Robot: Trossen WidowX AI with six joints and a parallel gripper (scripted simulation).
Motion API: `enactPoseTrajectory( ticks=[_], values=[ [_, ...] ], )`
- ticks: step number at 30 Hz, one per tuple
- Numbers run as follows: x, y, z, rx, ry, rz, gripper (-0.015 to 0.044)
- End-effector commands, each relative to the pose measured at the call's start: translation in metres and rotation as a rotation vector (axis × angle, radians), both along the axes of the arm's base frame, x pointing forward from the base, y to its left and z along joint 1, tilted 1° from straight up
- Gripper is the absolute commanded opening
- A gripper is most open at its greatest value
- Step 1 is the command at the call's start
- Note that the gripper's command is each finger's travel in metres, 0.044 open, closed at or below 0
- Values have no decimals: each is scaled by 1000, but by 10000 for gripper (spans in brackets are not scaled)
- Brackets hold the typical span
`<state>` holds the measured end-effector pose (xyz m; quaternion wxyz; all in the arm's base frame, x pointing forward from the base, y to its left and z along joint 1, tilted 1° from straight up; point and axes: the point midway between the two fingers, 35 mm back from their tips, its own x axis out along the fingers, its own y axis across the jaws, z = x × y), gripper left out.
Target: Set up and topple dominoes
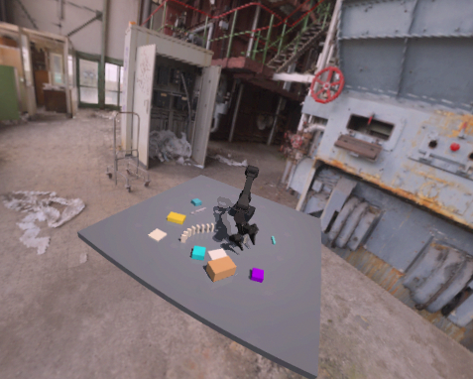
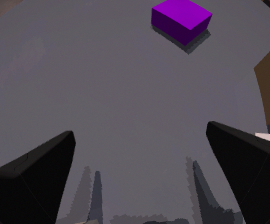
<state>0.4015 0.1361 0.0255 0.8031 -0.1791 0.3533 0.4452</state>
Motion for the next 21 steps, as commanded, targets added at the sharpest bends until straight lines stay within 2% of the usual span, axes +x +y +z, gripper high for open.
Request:
enactPoseTrajectory(
  ticks=[1, 10, 21],
  values=[
    [-51, -5, 45, -526, 162, 183, 440],
    [-83, -17, 63, -682, 259, 279, 440],
    [-83, -17, 63, -683, 260, 280, 440]
  ],
)
